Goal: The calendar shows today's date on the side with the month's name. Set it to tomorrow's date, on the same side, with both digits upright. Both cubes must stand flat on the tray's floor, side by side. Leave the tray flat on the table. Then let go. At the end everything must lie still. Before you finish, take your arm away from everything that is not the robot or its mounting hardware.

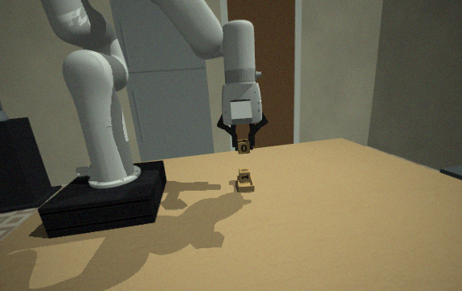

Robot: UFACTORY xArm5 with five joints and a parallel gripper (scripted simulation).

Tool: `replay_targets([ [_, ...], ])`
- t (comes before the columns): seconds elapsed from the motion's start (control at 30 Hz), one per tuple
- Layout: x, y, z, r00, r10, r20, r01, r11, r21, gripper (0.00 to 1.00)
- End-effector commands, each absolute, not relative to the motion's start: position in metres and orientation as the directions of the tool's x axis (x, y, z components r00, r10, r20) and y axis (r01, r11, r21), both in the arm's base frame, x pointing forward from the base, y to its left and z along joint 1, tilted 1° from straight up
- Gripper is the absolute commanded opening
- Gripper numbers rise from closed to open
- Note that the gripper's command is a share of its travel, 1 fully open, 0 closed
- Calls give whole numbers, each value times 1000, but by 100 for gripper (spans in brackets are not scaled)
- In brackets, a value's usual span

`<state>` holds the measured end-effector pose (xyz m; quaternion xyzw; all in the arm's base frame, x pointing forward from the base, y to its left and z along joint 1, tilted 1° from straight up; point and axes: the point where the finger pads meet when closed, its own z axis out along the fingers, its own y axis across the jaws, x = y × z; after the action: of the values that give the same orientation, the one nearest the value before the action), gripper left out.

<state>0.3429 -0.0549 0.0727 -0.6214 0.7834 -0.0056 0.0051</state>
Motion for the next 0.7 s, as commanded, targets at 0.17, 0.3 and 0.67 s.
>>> replay_targets([
  [0.17,344,-56,61,-227,-974,-1,-974,227,-19,29],
  [0.3,344,-56,49,-227,-974,-1,-974,227,-19,29],
  [0.67,344,-56,21,-227,-974,-1,-974,227,-19,29],
])
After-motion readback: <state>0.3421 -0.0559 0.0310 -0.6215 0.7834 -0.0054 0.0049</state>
